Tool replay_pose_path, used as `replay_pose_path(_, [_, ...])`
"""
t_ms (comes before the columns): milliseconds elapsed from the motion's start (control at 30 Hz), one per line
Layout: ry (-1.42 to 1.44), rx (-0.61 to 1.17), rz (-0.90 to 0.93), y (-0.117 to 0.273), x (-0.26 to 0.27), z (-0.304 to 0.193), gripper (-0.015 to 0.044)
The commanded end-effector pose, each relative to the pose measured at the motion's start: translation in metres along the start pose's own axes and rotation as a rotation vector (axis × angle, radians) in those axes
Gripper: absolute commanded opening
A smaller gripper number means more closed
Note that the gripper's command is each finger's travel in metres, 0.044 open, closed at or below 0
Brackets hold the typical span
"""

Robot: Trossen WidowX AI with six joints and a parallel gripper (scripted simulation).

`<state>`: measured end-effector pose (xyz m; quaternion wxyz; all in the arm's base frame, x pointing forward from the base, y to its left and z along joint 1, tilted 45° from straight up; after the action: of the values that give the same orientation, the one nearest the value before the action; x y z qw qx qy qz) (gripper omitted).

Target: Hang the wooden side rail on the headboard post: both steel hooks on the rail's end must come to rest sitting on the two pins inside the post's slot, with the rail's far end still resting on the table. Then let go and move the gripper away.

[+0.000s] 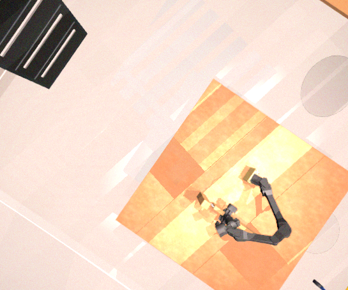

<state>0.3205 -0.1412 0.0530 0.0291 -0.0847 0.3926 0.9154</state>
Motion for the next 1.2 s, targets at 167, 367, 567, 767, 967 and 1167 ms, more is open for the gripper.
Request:
replay_pose_path(167, [0.010,0.002,0.000,0.0029,-0.0001,-0.0002,0.0000])
replay_pose_path(367, [0.010,0.002,0.000,0.0039,-0.0001,-0.0002,0.0000])
replay_pose_path(567, [0.010,0.002,0.000,0.0049,-0.0001,-0.0002,0.0000])
replay_pose_path(767, [0.010,0.002,0.000,0.0059,-0.0001,-0.0002,0.0000])
replay_pose_path(967, [0.010,0.002,0.000,0.0069,-0.0001,-0.0002,0.0000])
replay_pose_path(1167, [0.010,0.002,0.000,0.0079,-0.0001,-0.0002,0.0000])
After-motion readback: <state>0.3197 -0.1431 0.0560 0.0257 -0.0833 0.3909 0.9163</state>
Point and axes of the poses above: the point midway between the two fingers, 35 mm back from their tips, its own y axis back along the fingers, its own x axis across the jaws, z = x × y, the point moved 9 cm from there along y, back along the fingers, and after that the axes turned 14 degrees about y, right-handed, at the moved point
